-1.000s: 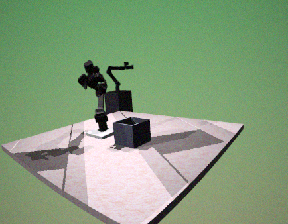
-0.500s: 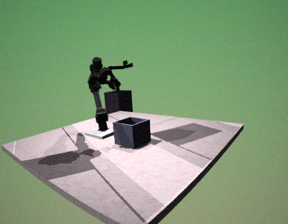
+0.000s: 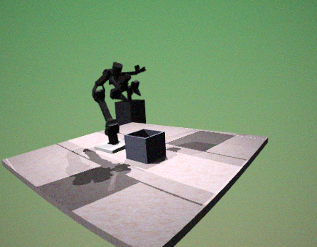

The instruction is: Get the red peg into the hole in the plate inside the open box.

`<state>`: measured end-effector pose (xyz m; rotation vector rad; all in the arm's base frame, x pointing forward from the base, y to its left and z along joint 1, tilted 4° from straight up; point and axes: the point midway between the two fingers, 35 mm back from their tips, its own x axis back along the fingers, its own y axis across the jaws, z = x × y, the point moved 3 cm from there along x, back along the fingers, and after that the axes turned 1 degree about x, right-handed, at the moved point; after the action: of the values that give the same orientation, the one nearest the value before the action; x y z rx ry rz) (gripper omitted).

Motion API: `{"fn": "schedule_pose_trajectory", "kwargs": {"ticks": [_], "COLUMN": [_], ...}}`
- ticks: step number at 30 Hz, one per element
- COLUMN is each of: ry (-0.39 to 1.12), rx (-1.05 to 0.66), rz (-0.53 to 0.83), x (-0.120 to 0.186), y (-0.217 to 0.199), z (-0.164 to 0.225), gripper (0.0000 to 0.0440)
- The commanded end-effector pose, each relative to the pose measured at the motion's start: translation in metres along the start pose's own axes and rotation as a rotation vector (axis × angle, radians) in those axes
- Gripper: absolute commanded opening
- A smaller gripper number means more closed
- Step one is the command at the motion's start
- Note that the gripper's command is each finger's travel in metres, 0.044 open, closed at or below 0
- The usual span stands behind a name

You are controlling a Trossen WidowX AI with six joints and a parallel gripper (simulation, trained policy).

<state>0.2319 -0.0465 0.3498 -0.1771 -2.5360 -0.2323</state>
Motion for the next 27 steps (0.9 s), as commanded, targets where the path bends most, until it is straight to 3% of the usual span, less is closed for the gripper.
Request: {"fn": "schedule_pose_trajectory", "kwargs": {"ticks": [1,15,27], "ry": [0.049,0.317,0.612], "rx": [-0.08,-0.319,-0.484], "rz": [-0.056,-0.174,-0.13], "x": [-0.005,-0.02,-0.028], "y": [0.016,0.068,0.097], "z": [0.005,0.044,0.093], "gripper": [0.044,0.044,0.044]}}
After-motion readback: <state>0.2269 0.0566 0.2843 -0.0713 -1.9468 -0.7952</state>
